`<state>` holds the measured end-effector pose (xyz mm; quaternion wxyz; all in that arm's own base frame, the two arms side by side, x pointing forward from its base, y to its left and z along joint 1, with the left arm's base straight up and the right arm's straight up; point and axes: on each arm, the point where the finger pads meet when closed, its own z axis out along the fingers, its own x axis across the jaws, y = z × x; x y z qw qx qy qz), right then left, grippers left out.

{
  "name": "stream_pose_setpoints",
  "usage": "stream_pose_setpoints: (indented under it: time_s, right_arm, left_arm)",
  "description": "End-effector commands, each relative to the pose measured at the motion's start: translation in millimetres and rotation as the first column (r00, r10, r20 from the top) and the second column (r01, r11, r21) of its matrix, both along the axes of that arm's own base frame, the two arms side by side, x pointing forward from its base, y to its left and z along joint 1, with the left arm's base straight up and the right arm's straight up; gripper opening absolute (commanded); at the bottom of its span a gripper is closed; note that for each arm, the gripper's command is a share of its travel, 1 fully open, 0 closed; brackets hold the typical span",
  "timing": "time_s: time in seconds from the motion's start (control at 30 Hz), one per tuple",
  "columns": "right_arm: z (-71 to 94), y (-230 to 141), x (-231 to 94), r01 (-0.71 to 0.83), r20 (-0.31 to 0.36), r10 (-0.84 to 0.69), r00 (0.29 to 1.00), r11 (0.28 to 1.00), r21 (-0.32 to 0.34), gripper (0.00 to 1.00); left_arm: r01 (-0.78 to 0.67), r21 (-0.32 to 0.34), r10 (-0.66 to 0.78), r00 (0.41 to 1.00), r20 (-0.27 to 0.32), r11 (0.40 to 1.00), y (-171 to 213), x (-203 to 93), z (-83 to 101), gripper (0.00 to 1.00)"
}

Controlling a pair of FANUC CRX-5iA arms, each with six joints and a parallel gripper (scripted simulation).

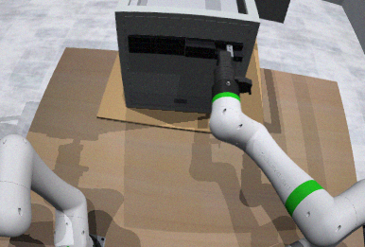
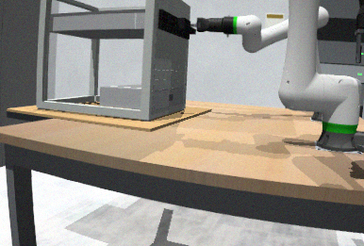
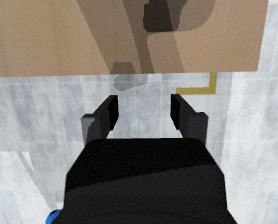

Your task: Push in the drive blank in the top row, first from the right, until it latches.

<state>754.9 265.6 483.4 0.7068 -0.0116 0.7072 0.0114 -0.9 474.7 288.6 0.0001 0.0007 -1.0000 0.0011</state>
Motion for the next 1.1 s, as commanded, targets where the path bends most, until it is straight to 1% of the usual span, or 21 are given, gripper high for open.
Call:
stream_pose_setpoints:
  time_s: [0.0, 0.17, 0.43, 0.5, 0.67, 0.8, 1.07]
  right_arm:
    - [1.6, 0, -3, 0.0, 0.002, 0.0, 1.0, 1.0, 0.001, 0.0]
    - [1.5, -1, -19, 0.0, 0.002, 0.0, 1.0, 1.0, 0.001, 0.0]
    - [1.4, -2, -65, 0.0, 0.002, 0.0, 1.0, 1.0, 0.001, 0.0]
    - [1.4, -2, -65, 0.0, 0.002, 0.0, 1.0, 1.0, 0.001, 0.0]
    - [1.3, -3, -88, 0.0, 0.002, 0.0, 1.0, 1.0, 0.001, 0.0]
    - [1.3, -3, -96, 0.0, 0.002, 0.0, 1.0, 1.0, 0.001, 0.0]
    - [1.3, -3, -97, 0.0, 0.002, 0.0, 1.0, 1.0, 0.001, 0.0]
  left_arm:
    - [0.0, 0.002, 0.0, 1.0, 0.0, 1.0, 0, 0, 1.0, 1.0]
    - [0.0, 0.002, 0.0, 1.0, 0.0, 1.0, 0, 0, 1.0, 1.0]
    - [0.0, 0.002, 0.0, 1.0, 0.0, 1.0, 0, 0, 1.0, 1.0]
    - [0.0, 0.002, 0.0, 1.0, 0.0, 1.0, 0, 0, 1.0, 1.0]
    - [0.0, 0.002, 0.0, 1.0, 0.0, 1.0, 0, 0, 1.0, 1.0]
    - [0.0, 0.002, 0.0, 1.0, 0.0, 1.0, 0, 0, 1.0, 1.0]
    - [0.0, 0.002, 0.0, 1.0, 0.0, 1.0, 0, 0, 1.0, 1.0]
